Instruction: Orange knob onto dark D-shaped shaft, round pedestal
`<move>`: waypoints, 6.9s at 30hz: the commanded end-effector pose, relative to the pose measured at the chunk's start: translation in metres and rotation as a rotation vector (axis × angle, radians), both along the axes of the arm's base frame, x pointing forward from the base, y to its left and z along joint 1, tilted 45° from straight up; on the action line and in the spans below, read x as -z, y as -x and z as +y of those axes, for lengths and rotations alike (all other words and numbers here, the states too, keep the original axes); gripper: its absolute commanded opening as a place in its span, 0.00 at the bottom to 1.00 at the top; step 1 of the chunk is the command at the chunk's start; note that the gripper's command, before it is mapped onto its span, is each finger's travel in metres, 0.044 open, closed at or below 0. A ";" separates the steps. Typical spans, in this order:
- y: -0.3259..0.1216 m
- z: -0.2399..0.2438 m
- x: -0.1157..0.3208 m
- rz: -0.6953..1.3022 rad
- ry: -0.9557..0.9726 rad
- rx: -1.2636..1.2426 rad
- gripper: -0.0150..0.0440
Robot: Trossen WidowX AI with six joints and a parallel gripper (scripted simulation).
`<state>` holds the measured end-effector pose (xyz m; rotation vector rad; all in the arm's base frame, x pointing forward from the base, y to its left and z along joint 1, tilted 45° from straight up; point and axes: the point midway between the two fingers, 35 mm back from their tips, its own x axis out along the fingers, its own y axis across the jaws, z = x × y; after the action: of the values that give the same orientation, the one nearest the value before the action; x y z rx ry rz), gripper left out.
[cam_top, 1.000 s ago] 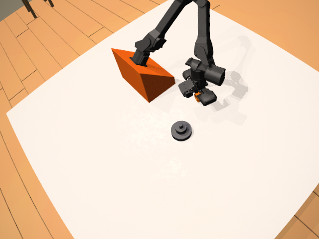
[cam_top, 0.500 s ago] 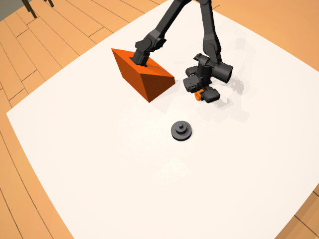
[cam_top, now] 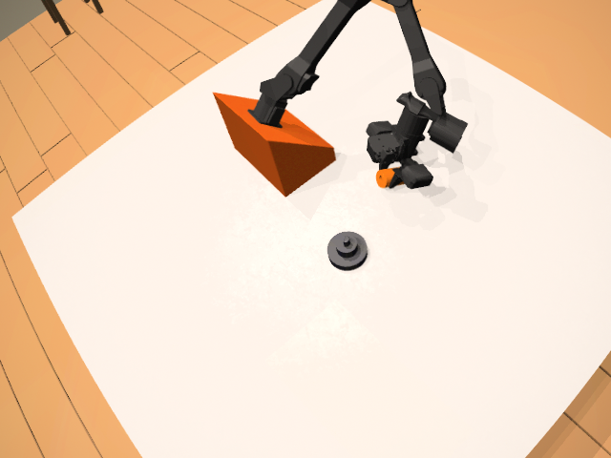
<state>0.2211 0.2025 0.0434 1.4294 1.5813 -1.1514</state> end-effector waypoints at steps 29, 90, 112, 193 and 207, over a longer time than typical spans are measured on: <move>-0.005 0.022 -0.027 0.010 0.555 -0.083 0.56; -0.005 0.038 -0.037 0.007 0.757 -0.122 1.00; -0.008 -0.026 -0.085 0.022 0.463 -0.052 1.00; -0.011 0.001 -0.072 -0.994 -0.511 -1.460 1.00; -0.011 0.014 -0.058 -0.993 -0.510 -1.461 1.00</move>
<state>0.2340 0.2131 0.1098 0.4963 1.5078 0.7530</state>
